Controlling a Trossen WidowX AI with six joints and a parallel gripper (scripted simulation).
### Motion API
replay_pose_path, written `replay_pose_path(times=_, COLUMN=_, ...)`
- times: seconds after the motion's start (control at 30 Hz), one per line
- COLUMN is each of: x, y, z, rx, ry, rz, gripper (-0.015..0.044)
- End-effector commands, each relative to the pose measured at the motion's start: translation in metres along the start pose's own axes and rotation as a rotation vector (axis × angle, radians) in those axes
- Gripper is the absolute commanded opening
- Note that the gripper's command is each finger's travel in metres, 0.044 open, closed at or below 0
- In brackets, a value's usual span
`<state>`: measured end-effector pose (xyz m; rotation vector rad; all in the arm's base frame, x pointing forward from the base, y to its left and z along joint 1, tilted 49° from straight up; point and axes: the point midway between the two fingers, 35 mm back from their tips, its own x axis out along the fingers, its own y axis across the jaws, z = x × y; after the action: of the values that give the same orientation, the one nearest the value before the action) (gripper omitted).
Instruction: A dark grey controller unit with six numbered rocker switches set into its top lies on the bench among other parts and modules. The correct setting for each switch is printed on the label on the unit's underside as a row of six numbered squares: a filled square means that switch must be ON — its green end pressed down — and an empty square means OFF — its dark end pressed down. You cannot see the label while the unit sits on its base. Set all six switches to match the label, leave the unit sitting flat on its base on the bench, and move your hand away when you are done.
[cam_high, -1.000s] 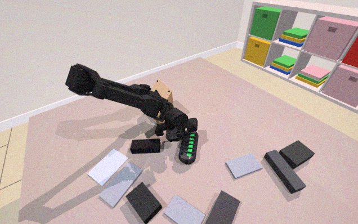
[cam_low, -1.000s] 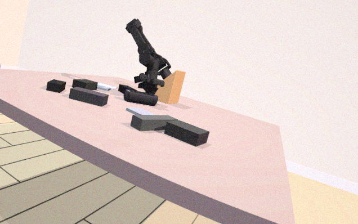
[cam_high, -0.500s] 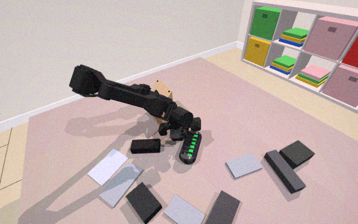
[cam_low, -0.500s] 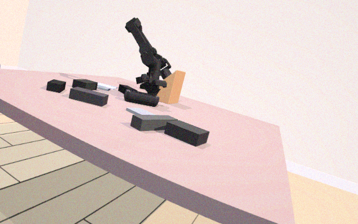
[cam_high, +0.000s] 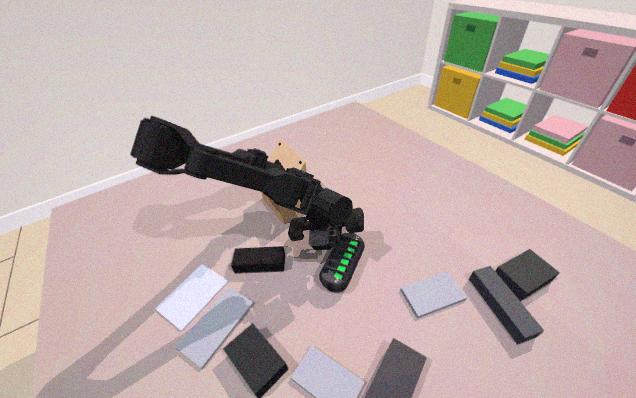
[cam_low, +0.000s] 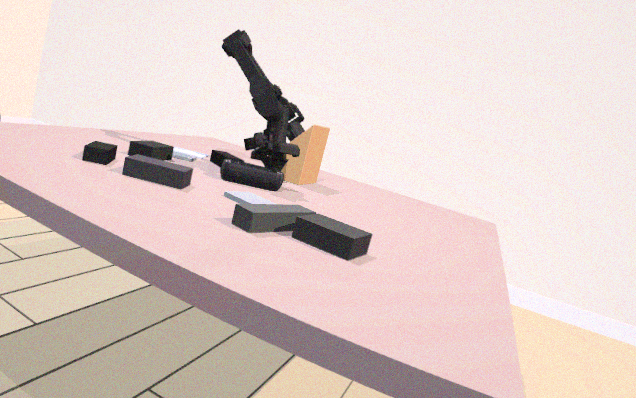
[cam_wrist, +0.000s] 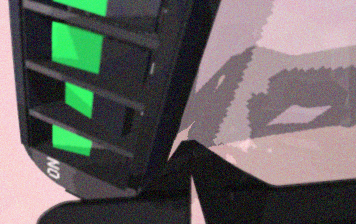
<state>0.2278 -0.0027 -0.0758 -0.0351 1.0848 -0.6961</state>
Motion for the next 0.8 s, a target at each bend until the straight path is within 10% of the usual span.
replay_pose_path(times=0.0, x=0.000, y=0.009, z=0.004, rx=0.012, ry=-0.008, rz=0.011, gripper=0.0000)
replay_pose_path(times=0.77, x=-0.005, y=0.015, z=0.005, rx=0.001, ry=-0.001, rz=0.004, gripper=0.0000)
